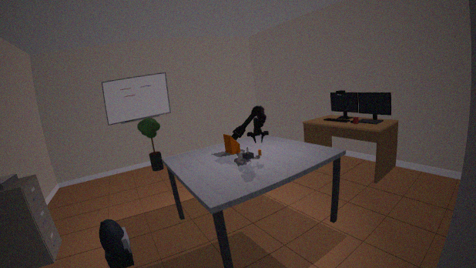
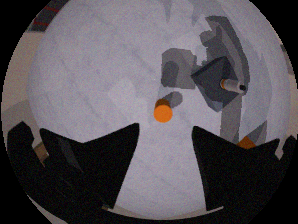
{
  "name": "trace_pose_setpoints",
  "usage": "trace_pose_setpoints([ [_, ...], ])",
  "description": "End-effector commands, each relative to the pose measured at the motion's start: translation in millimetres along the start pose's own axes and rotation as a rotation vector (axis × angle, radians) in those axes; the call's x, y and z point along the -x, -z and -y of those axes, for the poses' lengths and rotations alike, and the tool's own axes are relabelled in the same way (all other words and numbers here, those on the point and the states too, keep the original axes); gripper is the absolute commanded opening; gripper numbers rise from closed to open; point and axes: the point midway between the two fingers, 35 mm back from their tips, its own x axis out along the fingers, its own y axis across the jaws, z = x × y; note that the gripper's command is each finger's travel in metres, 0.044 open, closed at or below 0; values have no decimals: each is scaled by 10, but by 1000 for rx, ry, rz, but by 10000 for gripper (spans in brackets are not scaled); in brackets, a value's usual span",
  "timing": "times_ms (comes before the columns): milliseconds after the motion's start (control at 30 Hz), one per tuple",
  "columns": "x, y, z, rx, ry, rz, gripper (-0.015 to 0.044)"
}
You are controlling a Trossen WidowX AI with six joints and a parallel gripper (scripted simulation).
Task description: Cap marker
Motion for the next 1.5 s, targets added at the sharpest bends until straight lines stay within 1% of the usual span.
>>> trace_pose_setpoints([
  [0, 12, 66, -56, 23, -13, -16, 242],
  [100, -17, 64, -26, 23, -13, -16, 242],
  [200, -311, 71, -32, 24, -14, -16, 242],
  [233, -338, 74, -32, 24, -14, -17, 242],
  [367, -350, 74, -31, 24, -14, -17, 242],
  [467, -476, 83, -24, 24, -14, -17, 242],
  [1467, -913, 91, -24, 24, -14, -17, 242],
])
